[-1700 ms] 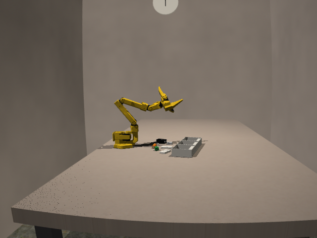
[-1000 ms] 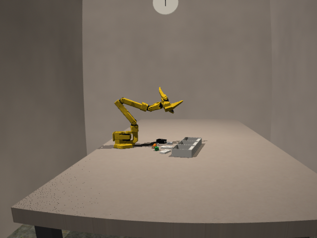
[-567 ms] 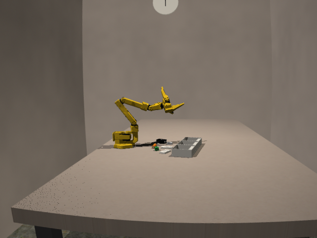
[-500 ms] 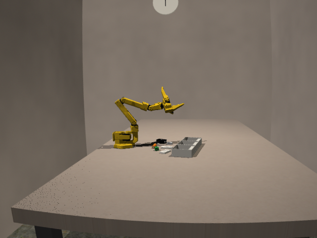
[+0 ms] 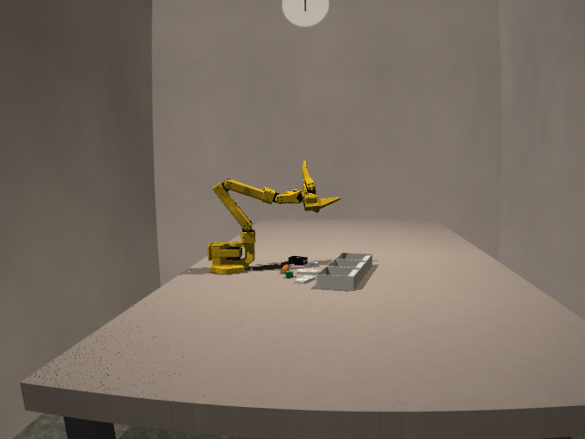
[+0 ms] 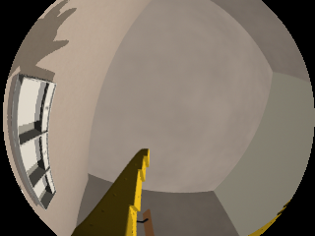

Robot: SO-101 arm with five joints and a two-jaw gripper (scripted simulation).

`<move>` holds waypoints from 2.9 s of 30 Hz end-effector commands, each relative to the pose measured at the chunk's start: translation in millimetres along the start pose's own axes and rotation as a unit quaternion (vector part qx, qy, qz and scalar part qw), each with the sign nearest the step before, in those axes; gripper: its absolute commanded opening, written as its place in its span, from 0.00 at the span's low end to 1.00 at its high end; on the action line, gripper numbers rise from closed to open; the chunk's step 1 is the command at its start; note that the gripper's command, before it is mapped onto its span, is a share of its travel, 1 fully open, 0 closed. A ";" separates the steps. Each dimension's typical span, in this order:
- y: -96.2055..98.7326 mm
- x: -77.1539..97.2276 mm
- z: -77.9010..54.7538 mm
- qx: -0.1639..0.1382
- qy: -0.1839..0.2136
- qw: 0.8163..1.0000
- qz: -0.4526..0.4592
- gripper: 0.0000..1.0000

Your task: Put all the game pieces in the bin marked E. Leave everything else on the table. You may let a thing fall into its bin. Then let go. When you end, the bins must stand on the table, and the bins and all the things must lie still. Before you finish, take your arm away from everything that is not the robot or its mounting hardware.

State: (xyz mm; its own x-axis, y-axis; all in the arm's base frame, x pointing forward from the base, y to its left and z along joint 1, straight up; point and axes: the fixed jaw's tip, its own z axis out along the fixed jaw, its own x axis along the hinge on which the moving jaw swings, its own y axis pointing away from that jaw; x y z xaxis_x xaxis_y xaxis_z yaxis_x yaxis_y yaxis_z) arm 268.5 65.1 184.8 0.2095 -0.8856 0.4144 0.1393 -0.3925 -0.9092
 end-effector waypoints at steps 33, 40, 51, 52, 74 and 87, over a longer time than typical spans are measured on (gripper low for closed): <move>21.1 -10.8 1.7 -0.096 -0.035 0.992 0.078 1.00; 29.6 -14.8 -2.5 -0.119 -0.042 0.988 0.084 1.00; 27.7 -14.3 -3.2 -0.134 -0.045 0.984 0.105 1.00; 42.7 -21.1 -6.9 -0.161 -0.055 0.980 0.099 1.00; 53.9 -26.7 -14.8 -0.222 -0.067 0.964 0.130 1.00; 66.0 -32.5 -22.4 -0.266 -0.077 0.951 0.141 1.00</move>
State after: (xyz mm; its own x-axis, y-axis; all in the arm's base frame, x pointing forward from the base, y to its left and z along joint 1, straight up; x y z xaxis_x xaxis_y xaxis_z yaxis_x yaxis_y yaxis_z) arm 249.7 62.4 108.8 0.3127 -0.9419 0.1223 -0.4405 -0.2579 -0.8599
